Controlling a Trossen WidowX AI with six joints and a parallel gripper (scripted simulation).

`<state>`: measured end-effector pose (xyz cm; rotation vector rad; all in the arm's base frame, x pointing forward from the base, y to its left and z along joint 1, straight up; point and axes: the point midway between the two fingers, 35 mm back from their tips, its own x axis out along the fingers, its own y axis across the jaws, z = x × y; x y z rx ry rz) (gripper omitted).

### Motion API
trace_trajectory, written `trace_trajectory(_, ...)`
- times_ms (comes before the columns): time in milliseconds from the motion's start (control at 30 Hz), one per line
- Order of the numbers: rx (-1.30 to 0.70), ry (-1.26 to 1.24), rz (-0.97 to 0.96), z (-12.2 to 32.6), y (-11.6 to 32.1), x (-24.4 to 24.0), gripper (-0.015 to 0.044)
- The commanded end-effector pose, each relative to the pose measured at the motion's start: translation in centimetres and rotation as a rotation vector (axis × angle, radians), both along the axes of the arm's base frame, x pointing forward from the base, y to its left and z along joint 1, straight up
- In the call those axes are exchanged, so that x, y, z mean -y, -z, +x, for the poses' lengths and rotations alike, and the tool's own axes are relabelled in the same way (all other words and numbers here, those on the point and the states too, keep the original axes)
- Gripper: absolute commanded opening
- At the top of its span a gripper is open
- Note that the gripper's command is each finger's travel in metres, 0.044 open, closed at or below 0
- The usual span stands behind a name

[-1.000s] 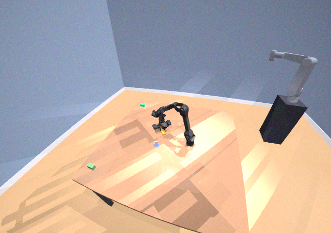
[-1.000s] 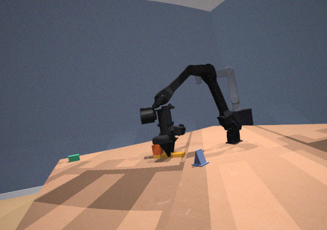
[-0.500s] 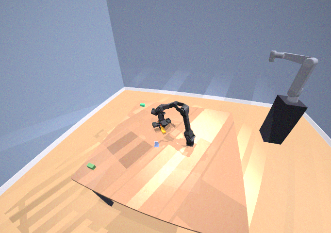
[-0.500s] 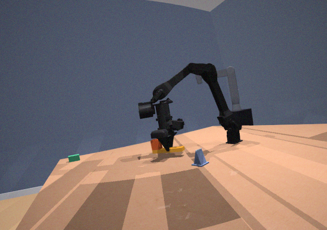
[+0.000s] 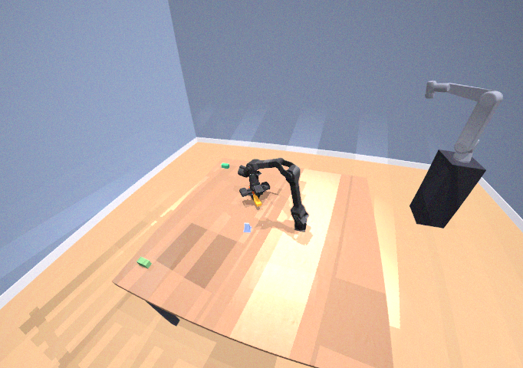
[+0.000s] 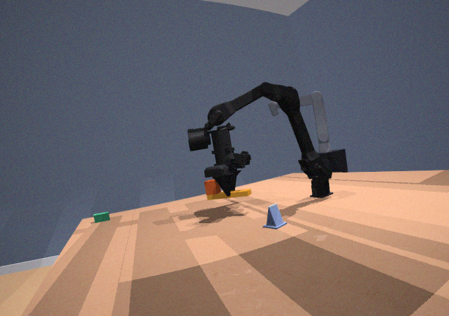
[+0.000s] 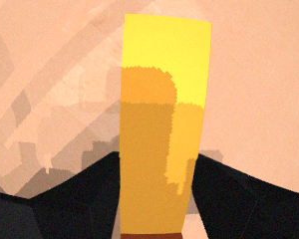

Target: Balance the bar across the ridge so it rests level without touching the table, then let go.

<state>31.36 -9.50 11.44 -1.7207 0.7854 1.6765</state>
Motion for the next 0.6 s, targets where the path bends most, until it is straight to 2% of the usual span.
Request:
trace_trajectory(0, 0.009, -0.003, -0.007, 0.1, -1.2, 0.1, 0.0)
trace_trajectory(367, 0.008, -0.004, -0.008, -0.4, -3.9, -0.1, 0.0)
trace_trajectory(567, 0.009, 0.025, -0.006, -0.1, -4.1, -1.4, 0.0)
